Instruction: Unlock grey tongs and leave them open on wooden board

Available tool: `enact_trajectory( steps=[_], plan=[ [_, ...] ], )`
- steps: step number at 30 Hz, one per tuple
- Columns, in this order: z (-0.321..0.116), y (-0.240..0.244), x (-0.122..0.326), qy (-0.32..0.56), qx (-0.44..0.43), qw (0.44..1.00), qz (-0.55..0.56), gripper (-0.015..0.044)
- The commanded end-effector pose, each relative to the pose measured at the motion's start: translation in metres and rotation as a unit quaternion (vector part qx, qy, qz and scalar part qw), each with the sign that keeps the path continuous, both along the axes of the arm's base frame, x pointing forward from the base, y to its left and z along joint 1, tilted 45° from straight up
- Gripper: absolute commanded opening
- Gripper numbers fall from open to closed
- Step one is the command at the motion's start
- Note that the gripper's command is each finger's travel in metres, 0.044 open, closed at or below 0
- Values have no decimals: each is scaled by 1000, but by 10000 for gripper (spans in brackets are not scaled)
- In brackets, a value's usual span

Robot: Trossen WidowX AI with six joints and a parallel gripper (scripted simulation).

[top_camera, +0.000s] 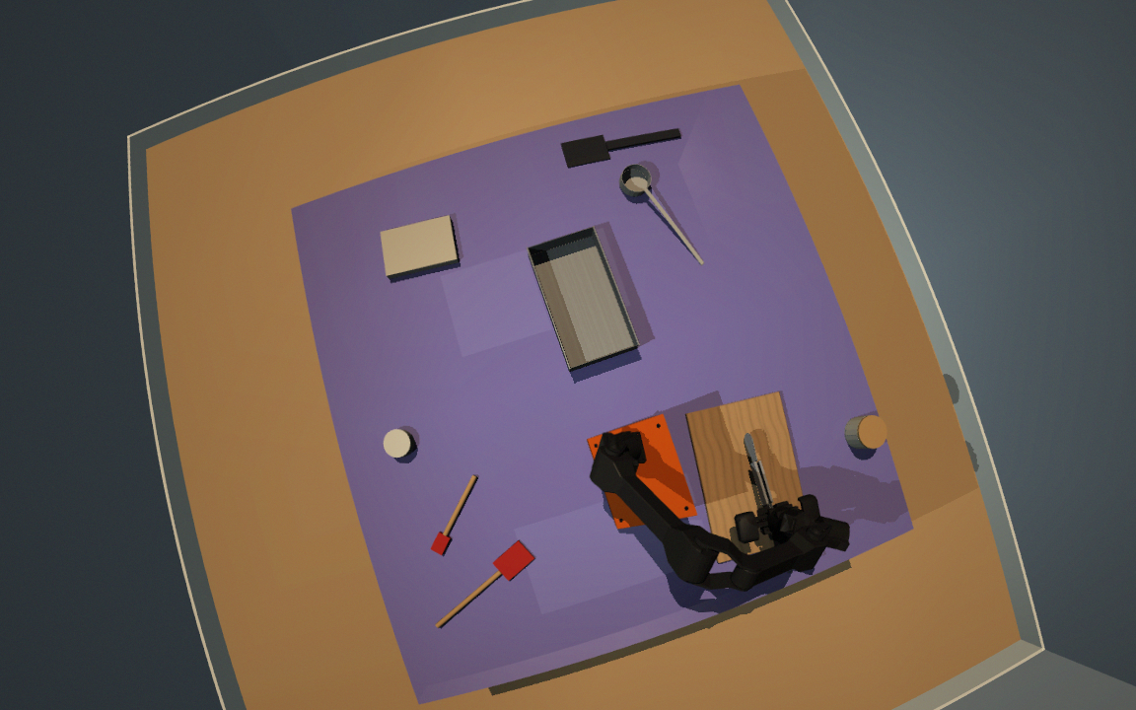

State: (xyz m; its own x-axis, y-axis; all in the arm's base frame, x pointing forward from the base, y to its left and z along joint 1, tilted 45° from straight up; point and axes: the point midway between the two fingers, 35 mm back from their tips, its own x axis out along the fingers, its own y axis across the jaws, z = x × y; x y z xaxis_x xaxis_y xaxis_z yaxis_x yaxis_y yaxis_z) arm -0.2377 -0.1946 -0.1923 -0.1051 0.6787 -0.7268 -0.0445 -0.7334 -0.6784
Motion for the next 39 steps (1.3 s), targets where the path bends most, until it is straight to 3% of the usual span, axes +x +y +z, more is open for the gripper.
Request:
enact_trajectory(
  steps=[1, 21, 28, 39],
  plan=[
    [0, 0, 0, 0, 0, 1000, 0, -97],
    [0, 0, 0, 0, 0, 1000, 0, 427],
    [14, 0, -1, 0, 0, 1000, 0, 440],
    [152, 22, 11, -4, 5, 1000, 2, 440]
  ],
)
